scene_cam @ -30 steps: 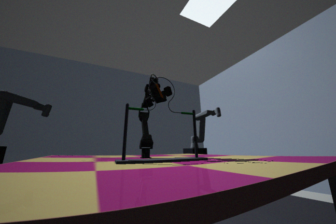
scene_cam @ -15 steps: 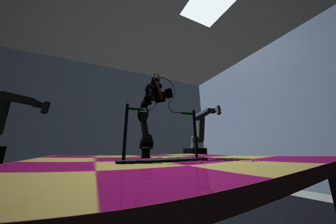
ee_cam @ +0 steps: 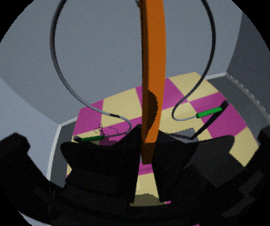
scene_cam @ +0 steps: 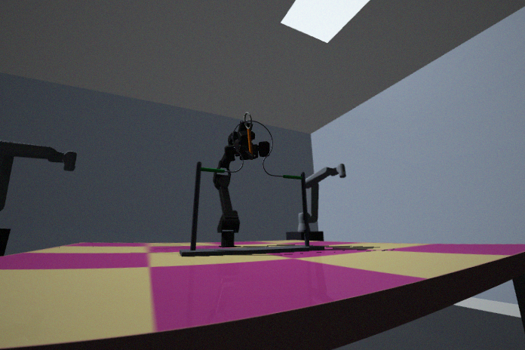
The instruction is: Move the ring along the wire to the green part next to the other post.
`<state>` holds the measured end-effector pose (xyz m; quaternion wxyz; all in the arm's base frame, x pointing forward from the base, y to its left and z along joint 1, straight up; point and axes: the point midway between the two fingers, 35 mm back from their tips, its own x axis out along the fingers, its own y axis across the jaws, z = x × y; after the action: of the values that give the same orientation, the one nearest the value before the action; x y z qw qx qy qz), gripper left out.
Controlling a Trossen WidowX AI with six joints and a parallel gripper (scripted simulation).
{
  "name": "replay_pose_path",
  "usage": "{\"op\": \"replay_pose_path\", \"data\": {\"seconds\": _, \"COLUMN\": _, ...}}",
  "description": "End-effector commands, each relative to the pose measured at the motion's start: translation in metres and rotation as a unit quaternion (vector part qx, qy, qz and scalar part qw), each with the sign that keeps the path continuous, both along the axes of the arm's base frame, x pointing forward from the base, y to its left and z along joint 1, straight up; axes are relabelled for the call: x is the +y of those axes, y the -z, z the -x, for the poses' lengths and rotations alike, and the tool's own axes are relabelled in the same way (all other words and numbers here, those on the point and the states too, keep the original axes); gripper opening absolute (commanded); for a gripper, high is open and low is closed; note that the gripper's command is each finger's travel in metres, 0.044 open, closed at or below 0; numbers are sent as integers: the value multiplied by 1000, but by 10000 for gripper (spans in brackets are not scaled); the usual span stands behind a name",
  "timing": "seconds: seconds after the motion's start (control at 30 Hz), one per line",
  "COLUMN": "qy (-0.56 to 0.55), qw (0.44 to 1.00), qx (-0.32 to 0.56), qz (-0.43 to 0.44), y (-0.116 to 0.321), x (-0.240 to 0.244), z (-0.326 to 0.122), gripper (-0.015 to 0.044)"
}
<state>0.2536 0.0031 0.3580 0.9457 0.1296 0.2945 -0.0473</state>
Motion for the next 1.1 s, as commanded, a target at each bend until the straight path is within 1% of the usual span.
{"op": "replay_pose_path", "data": {"seconds": 0.0, "qy": 0, "qw": 1000, "qx": 2, "qz": 27, "y": 1, "x": -2, "z": 0, "gripper": -150}}
{"op": "replay_pose_path", "data": {"seconds": 1.07, "qy": 3, "qw": 975, "qx": 9, "qz": 224, "y": 2, "x": -19, "z": 1, "gripper": -150}}
